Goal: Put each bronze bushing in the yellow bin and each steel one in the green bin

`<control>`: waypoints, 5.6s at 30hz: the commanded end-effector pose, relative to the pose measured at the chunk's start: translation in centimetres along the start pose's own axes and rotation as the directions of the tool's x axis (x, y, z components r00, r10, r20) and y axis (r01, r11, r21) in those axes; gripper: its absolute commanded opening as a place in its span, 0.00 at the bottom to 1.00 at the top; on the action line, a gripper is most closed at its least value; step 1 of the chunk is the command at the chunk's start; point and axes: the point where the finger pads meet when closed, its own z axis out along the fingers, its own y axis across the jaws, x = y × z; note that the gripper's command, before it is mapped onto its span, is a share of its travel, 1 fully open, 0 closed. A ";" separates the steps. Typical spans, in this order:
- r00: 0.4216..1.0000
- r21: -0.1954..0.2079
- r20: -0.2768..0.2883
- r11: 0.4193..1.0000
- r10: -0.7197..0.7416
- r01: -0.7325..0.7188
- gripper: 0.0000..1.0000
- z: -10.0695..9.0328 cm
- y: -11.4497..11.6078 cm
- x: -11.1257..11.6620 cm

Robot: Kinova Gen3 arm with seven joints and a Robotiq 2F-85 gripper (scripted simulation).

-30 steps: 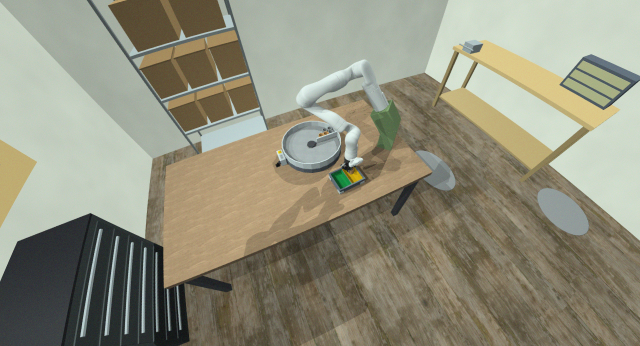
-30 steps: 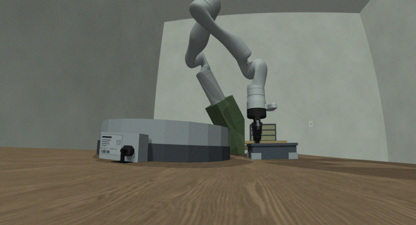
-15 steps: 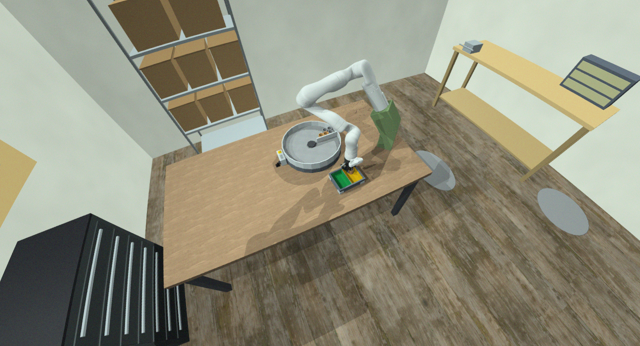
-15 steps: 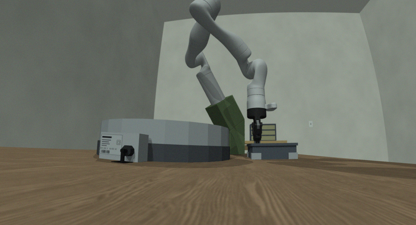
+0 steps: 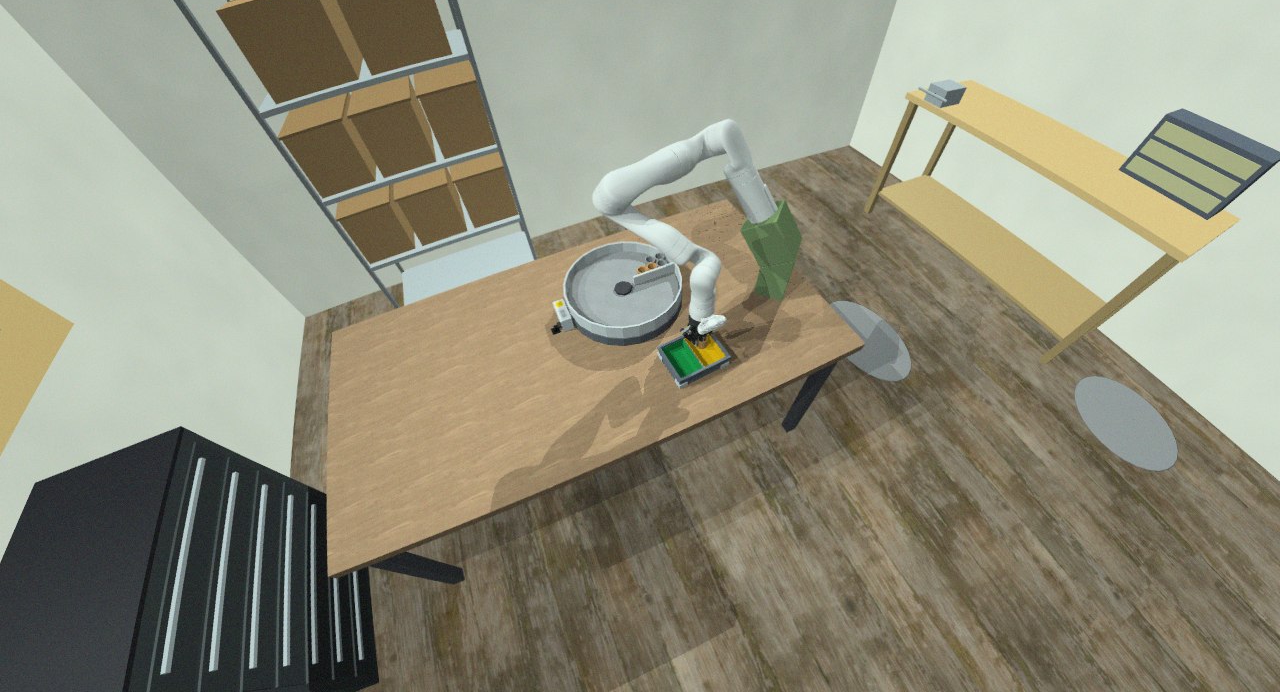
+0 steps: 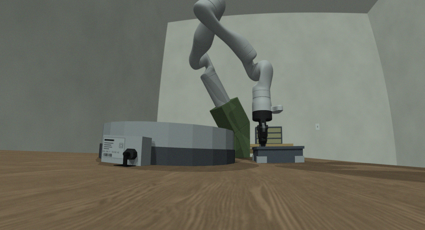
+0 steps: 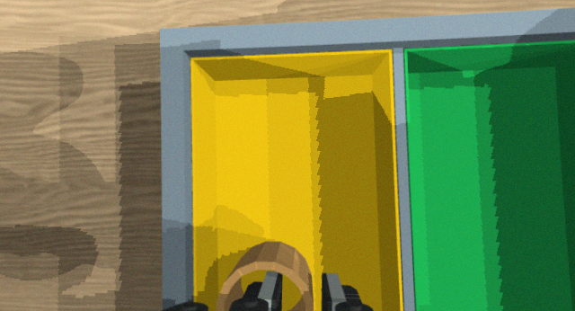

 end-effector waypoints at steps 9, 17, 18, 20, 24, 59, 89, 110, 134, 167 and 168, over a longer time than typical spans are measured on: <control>1.000 -0.001 -0.001 1.000 0.000 0.000 0.19 -0.1 0.0 0.1; 1.000 -0.001 -0.001 1.000 0.000 0.000 0.19 -0.1 0.0 0.1; 1.000 -0.001 -0.001 1.000 0.000 0.000 0.19 -0.1 0.0 0.1; 1.000 -0.001 -0.001 1.000 0.000 0.000 0.19 -0.1 0.0 0.1; 1.000 -0.001 -0.001 1.000 0.000 0.000 0.19 -0.1 0.0 0.1; 1.000 -0.001 -0.001 1.000 0.000 0.000 0.19 -0.1 0.0 0.1; 1.000 -0.001 -0.001 1.000 0.000 0.000 0.19 -1.1 -0.1 0.1; 1.000 -0.001 -0.001 1.000 0.000 0.000 0.19 -1.7 -0.1 0.1; 1.000 -0.001 -0.001 1.000 0.000 0.000 0.19 -2.4 -0.1 0.1; 1.000 -0.001 -0.001 1.000 0.000 0.000 0.19 -7.4 -0.1 0.0; 1.000 -0.001 -0.001 1.000 0.000 0.000 0.19 -8.6 -0.1 0.0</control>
